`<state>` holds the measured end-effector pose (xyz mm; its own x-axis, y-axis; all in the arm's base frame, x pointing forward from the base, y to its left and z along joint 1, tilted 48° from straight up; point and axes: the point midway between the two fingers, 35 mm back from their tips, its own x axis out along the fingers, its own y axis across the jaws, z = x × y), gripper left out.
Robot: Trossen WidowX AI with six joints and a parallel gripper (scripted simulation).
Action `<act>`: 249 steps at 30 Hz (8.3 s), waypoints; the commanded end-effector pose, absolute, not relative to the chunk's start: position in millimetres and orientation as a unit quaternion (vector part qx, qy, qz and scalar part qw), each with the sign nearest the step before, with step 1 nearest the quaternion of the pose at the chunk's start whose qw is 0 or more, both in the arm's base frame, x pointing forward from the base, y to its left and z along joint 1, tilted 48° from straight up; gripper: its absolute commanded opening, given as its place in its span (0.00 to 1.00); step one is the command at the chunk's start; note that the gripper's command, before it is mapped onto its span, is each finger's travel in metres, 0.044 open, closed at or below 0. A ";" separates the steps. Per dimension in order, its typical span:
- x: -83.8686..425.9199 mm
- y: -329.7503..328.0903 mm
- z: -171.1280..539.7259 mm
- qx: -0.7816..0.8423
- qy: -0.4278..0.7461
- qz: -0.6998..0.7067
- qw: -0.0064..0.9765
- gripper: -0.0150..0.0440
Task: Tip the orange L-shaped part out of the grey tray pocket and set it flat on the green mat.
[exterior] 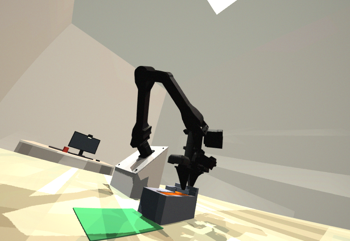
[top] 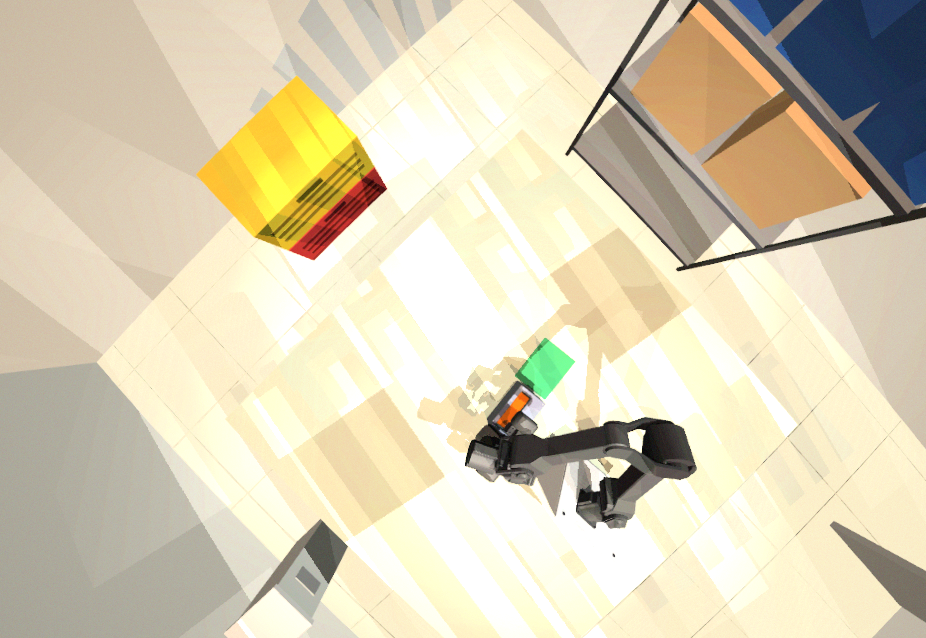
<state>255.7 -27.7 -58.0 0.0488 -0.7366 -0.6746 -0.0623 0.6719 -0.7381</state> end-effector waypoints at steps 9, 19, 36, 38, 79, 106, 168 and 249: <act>255.7 -39.4 -67.9 -0.314 0.641 -0.259 0.651 0.56; 256.2 -51.3 -78.4 -0.314 0.640 -0.259 0.651 0.56; 256.0 -57.9 -83.8 -0.314 0.640 -0.260 0.651 0.56; 256.0 -57.9 -83.8 -0.314 0.640 -0.260 0.651 0.56; 253.2 23.0 -13.7 -0.315 0.639 -0.256 0.653 0.56; 256.0 18.1 -7.1 -0.256 0.615 -0.311 0.678 0.73; 271.3 -77.5 0.3 0.238 0.269 -0.636 0.683 0.73; 268.1 -28.3 44.5 0.239 0.270 -0.636 0.682 0.25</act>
<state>268.5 -32.8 40.8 0.0453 -0.7411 -0.6699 0.9967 0.0783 -0.0191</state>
